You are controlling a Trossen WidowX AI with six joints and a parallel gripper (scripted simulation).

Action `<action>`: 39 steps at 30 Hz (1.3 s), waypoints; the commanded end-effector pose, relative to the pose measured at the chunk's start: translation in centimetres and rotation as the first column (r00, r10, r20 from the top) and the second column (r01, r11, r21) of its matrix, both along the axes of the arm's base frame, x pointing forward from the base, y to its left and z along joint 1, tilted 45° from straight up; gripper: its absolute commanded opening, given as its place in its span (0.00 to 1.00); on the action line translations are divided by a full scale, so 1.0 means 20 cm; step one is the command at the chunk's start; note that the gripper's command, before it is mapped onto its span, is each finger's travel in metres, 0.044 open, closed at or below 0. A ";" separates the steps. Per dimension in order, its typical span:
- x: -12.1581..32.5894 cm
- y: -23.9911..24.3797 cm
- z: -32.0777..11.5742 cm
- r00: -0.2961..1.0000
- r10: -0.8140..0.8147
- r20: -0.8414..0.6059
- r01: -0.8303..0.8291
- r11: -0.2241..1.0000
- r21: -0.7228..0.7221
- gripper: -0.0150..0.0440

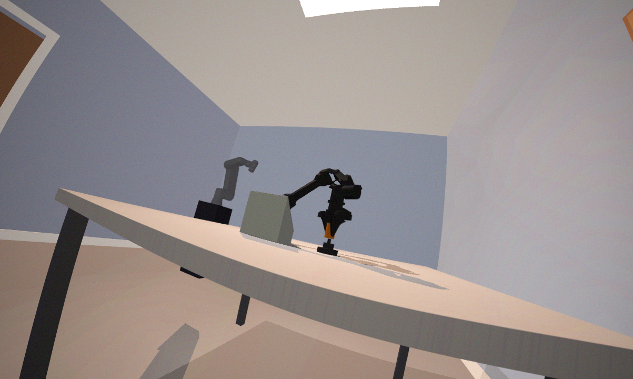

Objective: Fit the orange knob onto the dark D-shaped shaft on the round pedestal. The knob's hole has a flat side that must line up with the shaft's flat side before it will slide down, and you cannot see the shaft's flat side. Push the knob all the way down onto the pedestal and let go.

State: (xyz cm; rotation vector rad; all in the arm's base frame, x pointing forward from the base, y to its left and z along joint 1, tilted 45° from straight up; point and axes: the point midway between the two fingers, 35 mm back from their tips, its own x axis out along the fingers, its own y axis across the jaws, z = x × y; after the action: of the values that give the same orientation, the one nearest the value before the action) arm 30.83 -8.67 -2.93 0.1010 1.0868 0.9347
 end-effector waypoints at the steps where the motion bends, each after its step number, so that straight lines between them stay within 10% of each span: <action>1: 0.01 -0.01 0.00 1.000 0.003 0.007 -0.003 1.000 -0.004 0.25; 39: 0.01 -0.02 0.01 0.998 0.043 0.046 -0.043 0.999 -0.013 0.25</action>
State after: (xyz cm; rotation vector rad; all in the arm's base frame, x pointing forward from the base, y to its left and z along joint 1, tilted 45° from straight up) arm 31.20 -8.79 -2.94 0.0801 1.0765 0.9469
